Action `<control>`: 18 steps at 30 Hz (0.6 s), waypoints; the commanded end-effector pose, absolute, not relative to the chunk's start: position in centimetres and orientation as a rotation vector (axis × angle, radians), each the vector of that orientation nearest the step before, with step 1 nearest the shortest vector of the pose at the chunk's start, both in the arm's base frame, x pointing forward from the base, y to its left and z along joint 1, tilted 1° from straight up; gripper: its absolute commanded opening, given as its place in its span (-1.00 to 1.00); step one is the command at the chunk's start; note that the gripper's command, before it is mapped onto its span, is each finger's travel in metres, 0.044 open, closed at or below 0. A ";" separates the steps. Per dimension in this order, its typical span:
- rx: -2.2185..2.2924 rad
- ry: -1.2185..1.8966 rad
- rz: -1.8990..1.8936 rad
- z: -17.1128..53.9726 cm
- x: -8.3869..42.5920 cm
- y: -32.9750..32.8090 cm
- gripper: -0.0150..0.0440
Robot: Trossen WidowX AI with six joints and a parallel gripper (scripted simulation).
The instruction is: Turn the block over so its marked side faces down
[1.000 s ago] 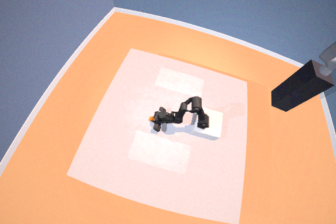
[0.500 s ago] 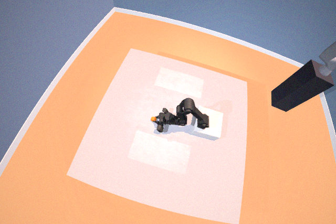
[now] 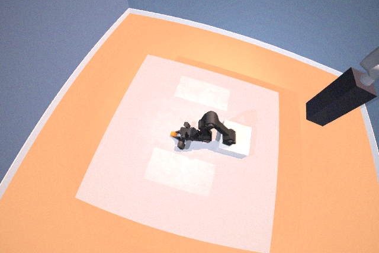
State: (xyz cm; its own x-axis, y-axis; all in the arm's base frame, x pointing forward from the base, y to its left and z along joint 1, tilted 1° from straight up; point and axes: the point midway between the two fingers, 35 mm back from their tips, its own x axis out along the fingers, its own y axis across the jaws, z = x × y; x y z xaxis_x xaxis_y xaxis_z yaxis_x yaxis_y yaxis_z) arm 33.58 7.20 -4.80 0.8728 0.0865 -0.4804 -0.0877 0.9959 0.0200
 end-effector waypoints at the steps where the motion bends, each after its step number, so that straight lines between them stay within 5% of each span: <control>1: -0.007 0.500 0.089 -4.8 33.5 7.1 -0.49; 18: -0.007 0.500 0.089 -4.8 33.5 7.1 1.00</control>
